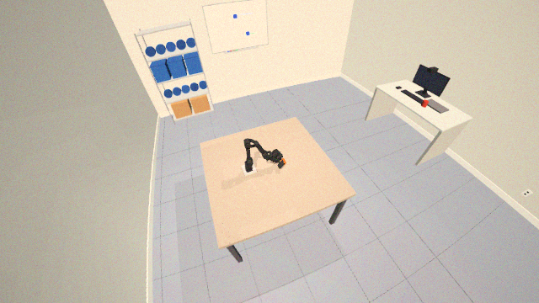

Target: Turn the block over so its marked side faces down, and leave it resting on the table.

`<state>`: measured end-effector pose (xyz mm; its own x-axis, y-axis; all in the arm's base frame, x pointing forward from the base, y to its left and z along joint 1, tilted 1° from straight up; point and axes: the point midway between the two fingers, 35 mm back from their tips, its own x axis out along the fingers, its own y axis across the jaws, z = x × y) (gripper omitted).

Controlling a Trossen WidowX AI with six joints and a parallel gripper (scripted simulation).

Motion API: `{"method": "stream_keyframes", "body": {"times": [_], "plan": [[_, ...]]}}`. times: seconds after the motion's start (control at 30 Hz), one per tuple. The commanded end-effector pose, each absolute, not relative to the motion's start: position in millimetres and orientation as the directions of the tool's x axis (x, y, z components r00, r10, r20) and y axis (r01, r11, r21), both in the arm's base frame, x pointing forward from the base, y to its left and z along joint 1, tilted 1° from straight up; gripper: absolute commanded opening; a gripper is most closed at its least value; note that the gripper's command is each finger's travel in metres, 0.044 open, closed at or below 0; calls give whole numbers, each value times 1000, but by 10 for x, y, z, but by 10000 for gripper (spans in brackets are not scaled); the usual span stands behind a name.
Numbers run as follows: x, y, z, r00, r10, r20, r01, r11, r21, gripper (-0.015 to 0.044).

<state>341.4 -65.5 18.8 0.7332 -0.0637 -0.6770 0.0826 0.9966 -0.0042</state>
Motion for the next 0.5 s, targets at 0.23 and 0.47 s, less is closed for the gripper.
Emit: {"method": "stream_keyframes", "body": {"times": [0.23,0.47], "plan": [[3356,-648,8,806,-67,-588,87,996,6,0],[3303,-636,1,855,-71,-514,85,996,5,0]]}}
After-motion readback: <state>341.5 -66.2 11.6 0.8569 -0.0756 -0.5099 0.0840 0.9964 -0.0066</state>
